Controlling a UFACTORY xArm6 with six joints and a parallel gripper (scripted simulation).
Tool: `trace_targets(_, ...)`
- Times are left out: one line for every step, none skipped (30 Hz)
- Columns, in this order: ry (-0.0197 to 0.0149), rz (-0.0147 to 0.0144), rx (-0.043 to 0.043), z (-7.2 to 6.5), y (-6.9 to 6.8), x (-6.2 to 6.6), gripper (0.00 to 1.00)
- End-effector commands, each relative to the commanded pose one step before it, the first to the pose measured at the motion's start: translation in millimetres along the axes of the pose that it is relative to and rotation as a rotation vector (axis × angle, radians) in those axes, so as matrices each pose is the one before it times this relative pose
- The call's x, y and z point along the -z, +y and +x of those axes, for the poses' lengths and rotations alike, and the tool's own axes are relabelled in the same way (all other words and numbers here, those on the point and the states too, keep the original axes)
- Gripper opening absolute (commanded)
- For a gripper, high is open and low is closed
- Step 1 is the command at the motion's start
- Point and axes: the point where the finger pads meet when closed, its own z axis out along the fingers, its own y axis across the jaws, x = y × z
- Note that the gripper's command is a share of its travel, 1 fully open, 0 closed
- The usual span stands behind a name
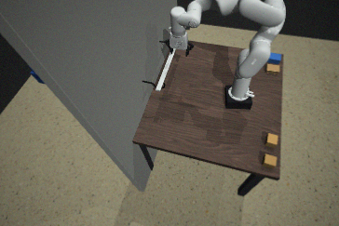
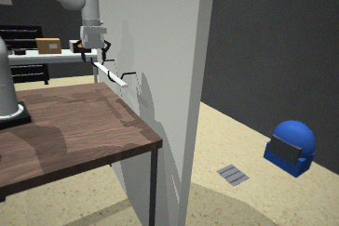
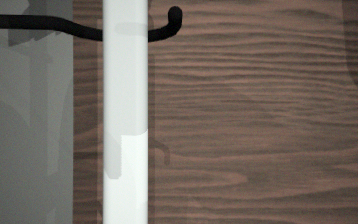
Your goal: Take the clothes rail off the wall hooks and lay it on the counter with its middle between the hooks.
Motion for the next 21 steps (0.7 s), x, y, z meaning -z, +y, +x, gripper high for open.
trace_targets(-0.00026, 0.00406, -0.00038, 0.10, -4.62, 0.88, 1.00)
trace_targets(0.00000, 0.00001, 0.00000, 0.00, -1.64, -0.33, 1.00)
trace_targets(0.00000, 0.00001, 0.00000, 0.00, -1.63, -0.33, 1.00)
trace_targets(0.00000, 0.00001, 0.00000, 0.00, -1.63, -0.33, 1.00)
trace_targets(0.00000, 0.00001, 0.00000, 0.00, -1.63, -0.33, 1.00)
trace_targets(0.00000, 0.00001, 0.00000, 0.00, -1.63, -0.33, 1.00)
trace_targets(0.00000, 0.00001, 0.00000, 0.00, -1.63, -0.33, 1.00)
trace_targets(0.00000, 0.00001, 0.00000, 0.00, -1.63, -0.33, 1.00)
trace_targets(0.00000, 0.00001, 0.00000, 0.00, -1.63, -0.33, 1.00)
trace_targets(0.00000, 0.00001, 0.00000, 0.00, -1.63, -0.33, 1.00)
trace_targets(0.00000, 0.00001, 0.00000, 0.00, -1.63, -0.33, 1.00)
trace_targets(0.00000, 0.00001, 0.00000, 0.00, -1.63, -0.33, 1.00)
trace_targets(0.00000, 0.00001, 0.00000, 0.00, -1.63, -0.33, 1.00)
trace_targets(0.00000, 0.00001, 0.00000, 0.00, -1.63, -0.33, 1.00)
trace_targets(0.00000, 0.00001, 0.00000, 0.00, -1.63, -0.33, 1.00)
trace_targets(0.00000, 0.00001, 0.00000, 0.00, -1.63, -0.33, 1.00)
trace_targets(0.00000, 0.00000, 0.00000, 0.00, 0.00, 0.00, 1.00)
trace_targets(0.00000, 0.00000, 0.00000, 0.00, 0.00, 0.00, 1.00)
trace_targets(0.00000, 0.00001, 0.00000, 0.00, -1.64, -0.32, 1.00)
trace_targets(0.00000, 0.00001, 0.00000, 0.00, -1.63, -0.33, 1.00)
trace_targets(0.00000, 0.00001, 0.00000, 0.00, -1.63, -0.33, 1.00)
